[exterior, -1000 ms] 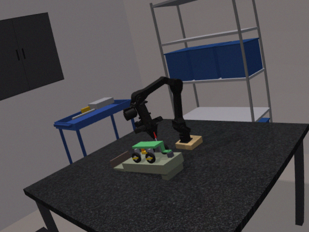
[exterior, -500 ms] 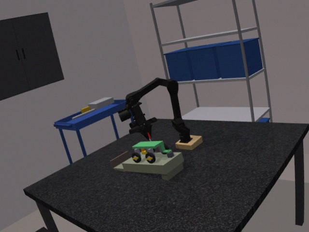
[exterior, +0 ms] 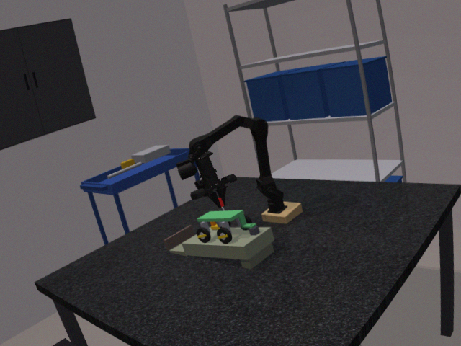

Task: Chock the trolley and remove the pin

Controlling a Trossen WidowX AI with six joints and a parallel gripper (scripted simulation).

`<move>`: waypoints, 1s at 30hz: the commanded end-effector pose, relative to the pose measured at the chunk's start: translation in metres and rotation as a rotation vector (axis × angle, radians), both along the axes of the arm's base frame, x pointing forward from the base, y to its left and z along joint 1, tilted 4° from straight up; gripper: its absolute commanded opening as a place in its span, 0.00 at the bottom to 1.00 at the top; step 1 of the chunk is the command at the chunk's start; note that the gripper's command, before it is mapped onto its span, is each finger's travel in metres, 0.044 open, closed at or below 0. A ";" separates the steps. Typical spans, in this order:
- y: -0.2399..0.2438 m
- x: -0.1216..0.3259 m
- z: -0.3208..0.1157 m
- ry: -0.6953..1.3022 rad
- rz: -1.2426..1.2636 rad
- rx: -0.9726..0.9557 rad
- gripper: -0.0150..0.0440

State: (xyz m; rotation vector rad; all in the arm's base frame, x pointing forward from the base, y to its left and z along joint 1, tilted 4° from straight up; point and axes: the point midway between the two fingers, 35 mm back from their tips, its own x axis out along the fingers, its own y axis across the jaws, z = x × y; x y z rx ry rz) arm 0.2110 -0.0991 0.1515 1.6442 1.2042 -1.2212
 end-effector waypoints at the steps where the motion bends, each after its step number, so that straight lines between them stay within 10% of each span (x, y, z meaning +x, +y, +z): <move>1: 0.001 0.000 0.001 0.025 -0.128 -0.019 0.25; 30: 0.007 0.000 0.001 0.159 -0.985 -0.086 0.25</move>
